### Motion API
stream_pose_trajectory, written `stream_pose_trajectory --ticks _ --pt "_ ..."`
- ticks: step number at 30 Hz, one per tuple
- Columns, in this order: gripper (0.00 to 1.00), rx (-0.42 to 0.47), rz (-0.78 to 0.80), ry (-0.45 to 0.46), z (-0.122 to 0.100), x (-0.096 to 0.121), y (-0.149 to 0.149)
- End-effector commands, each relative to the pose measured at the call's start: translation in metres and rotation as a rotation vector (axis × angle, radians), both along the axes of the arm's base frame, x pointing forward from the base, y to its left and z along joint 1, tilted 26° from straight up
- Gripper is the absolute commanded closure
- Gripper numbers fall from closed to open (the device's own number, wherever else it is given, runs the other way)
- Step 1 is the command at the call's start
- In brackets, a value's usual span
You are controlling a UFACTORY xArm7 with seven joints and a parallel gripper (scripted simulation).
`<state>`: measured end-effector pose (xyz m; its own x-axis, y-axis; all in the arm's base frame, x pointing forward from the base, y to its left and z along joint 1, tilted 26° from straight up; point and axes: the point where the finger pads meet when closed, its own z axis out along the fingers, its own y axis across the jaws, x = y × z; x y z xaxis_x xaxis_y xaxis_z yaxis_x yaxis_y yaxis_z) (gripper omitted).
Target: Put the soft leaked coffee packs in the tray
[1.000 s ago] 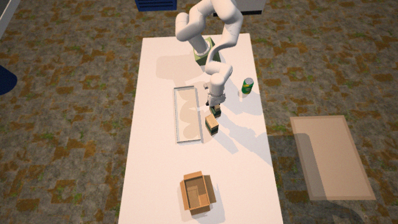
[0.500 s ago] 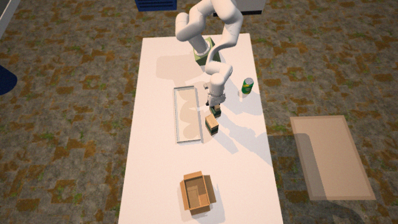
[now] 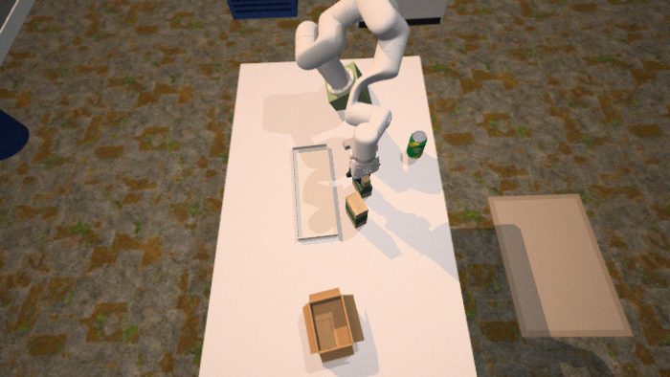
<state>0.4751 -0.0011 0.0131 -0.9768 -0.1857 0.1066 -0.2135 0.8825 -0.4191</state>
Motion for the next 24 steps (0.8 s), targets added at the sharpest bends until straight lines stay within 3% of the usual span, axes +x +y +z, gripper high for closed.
stream_pose_trajectory --ticks 1,9,24 --pt "0.76 0.001 0.003 -0.006 0.01 0.002 0.005" --pt "0.76 0.001 0.003 -0.006 0.034 0.002 0.017" --pt "0.76 0.001 0.003 -0.006 0.05 0.003 0.024"
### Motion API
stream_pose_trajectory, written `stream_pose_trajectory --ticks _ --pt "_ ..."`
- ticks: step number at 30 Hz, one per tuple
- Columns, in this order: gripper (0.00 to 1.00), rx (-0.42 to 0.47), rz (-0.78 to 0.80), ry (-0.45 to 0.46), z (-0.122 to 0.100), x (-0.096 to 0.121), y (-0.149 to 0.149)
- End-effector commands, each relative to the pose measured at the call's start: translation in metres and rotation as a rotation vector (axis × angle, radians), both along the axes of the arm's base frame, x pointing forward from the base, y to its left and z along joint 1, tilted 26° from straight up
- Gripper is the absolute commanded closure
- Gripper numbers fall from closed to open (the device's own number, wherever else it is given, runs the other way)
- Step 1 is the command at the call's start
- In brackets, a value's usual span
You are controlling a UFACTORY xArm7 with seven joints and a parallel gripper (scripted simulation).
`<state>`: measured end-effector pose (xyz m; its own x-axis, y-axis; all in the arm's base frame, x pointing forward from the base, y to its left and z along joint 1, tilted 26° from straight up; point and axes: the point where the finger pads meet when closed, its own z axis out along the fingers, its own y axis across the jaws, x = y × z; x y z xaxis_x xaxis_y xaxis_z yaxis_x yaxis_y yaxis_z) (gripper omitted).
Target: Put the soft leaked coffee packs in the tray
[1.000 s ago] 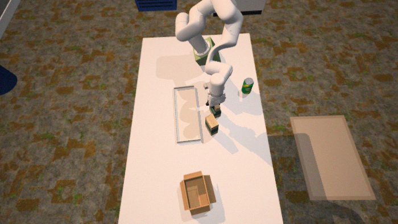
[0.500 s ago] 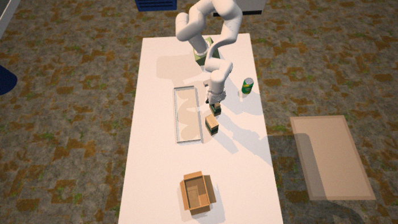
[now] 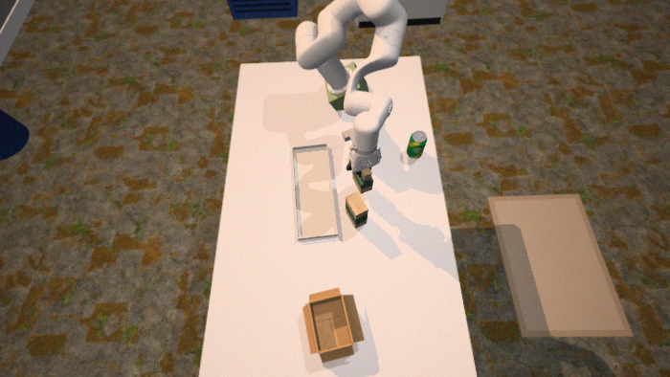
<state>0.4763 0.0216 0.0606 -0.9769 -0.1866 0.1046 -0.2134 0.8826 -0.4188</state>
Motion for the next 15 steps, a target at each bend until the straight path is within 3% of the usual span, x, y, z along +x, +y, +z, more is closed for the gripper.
stream_pose_trajectory --ticks 1,15 --pt "0.76 0.001 0.002 -0.004 0.0022 0.0013 0.0012" --pt "0.76 0.001 0.002 -0.004 0.0035 0.0012 -0.0014"
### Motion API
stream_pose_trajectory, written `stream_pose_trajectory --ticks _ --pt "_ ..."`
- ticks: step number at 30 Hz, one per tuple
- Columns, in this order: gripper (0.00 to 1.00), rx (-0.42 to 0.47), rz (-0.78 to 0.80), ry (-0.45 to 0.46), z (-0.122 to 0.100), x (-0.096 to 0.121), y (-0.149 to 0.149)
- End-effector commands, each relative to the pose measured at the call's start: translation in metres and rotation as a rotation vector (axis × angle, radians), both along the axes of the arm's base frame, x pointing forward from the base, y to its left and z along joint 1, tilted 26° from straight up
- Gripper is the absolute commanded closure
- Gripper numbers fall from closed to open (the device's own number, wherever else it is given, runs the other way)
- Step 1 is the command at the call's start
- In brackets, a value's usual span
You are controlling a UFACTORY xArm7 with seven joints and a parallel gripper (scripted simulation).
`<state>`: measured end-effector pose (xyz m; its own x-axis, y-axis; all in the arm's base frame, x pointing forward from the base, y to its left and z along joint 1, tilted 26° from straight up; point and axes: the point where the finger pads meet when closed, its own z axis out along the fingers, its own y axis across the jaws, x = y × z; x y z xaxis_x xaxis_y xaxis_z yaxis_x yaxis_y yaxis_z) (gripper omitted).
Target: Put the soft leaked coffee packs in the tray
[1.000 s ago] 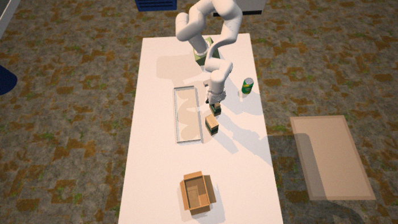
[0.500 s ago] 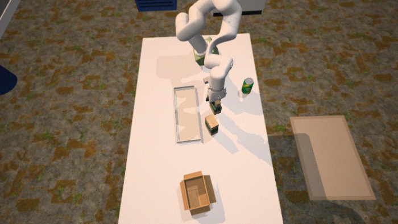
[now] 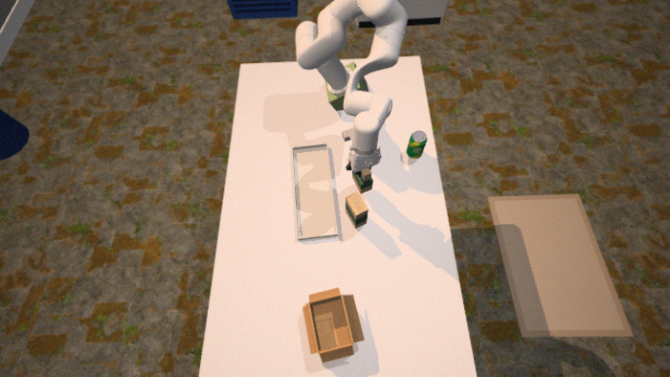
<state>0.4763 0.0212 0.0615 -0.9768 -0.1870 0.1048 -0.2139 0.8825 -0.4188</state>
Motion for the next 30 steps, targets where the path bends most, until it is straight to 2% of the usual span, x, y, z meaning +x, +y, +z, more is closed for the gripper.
stream_pose_trajectory --ticks 1,10,21,23,30 --pt "0.76 0.001 0.002 -0.004 0.003 0.001 -0.002" --pt "0.76 0.001 0.002 -0.004 0.013 0.0 -0.023" --pt "0.76 0.001 0.002 -0.004 0.044 -0.005 -0.088" --pt "0.76 0.001 0.002 -0.004 0.044 -0.005 -0.088" --pt "0.76 0.001 0.002 -0.004 0.065 -0.008 -0.132"
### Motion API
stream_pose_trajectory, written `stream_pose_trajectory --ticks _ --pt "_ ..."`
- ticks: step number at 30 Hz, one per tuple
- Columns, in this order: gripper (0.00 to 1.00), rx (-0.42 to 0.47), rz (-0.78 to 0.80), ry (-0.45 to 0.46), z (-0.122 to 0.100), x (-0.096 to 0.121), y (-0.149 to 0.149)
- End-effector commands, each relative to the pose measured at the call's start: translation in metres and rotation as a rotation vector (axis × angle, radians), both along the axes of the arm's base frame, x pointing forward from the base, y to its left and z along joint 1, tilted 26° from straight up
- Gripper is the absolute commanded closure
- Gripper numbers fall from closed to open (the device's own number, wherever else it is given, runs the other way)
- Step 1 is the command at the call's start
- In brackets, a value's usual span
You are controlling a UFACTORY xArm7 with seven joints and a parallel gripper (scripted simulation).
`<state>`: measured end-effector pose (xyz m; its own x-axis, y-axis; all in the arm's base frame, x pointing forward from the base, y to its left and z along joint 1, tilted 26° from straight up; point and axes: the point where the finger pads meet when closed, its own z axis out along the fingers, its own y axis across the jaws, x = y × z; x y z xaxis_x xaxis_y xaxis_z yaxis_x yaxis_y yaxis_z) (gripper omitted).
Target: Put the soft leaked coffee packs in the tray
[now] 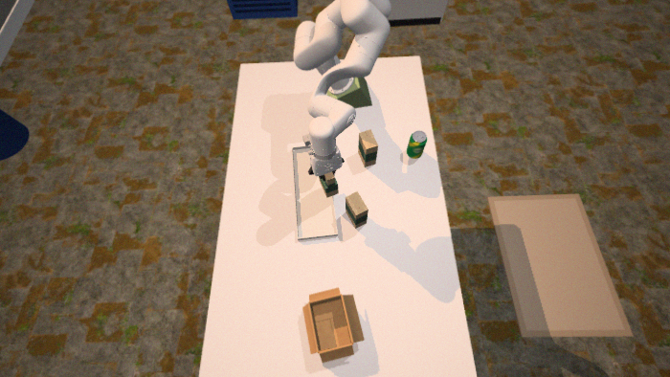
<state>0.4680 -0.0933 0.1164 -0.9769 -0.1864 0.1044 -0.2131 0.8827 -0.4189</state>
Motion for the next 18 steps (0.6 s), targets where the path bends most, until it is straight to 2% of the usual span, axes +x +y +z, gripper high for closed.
stream_pose_trajectory --ticks 1,8,18 --pt "0.76 0.001 0.002 -0.004 0.013 0.0 -0.023" --pt "0.76 0.001 0.002 -0.004 0.025 -0.002 -0.049" --pt "0.76 0.001 0.002 -0.004 0.028 -0.002 -0.055"
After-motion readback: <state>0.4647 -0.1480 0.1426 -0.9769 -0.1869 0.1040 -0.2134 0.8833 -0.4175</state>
